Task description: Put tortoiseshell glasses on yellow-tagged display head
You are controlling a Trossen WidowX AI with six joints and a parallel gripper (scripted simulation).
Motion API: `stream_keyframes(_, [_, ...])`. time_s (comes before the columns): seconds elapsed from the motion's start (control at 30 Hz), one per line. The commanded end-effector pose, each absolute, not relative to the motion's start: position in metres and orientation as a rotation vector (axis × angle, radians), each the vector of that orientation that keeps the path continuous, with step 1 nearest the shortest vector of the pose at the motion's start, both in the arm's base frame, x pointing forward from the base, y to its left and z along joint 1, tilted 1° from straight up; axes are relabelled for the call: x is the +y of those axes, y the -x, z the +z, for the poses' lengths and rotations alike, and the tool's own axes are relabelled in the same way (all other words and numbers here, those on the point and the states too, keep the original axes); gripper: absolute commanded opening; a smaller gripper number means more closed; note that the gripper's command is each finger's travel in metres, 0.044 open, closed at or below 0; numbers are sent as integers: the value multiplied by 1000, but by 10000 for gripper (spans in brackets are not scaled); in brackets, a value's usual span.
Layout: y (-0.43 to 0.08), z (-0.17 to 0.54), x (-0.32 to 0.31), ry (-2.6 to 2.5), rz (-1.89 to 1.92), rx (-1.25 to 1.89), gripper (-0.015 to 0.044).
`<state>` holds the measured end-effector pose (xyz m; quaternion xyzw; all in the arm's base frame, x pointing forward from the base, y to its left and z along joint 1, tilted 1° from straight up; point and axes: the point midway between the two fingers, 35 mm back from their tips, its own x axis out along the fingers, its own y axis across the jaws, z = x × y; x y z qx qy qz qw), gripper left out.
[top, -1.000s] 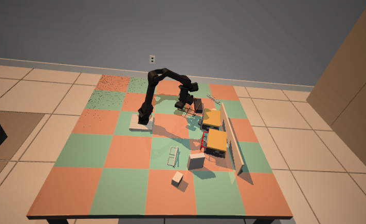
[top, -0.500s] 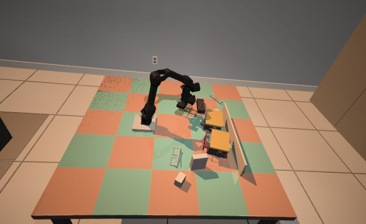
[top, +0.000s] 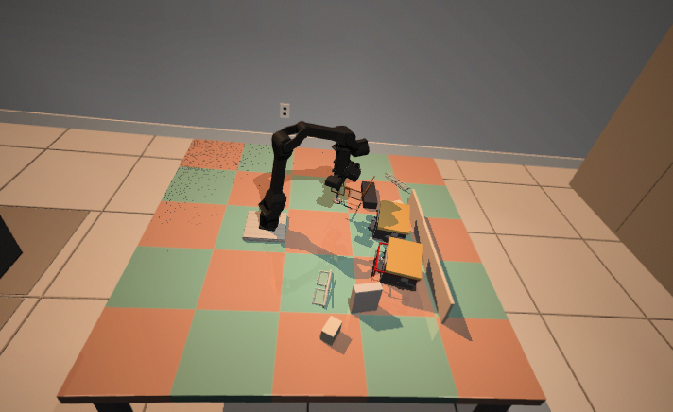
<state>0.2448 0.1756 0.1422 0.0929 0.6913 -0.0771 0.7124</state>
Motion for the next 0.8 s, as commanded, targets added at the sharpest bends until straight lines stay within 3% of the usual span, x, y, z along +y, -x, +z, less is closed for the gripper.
stream_keyframes(0.0, [-245, 147, 174, -200, -165, 1531, 0])
stream_keyframes(0.77, [-274, 147, 108, 214, 225, 1522, 0])
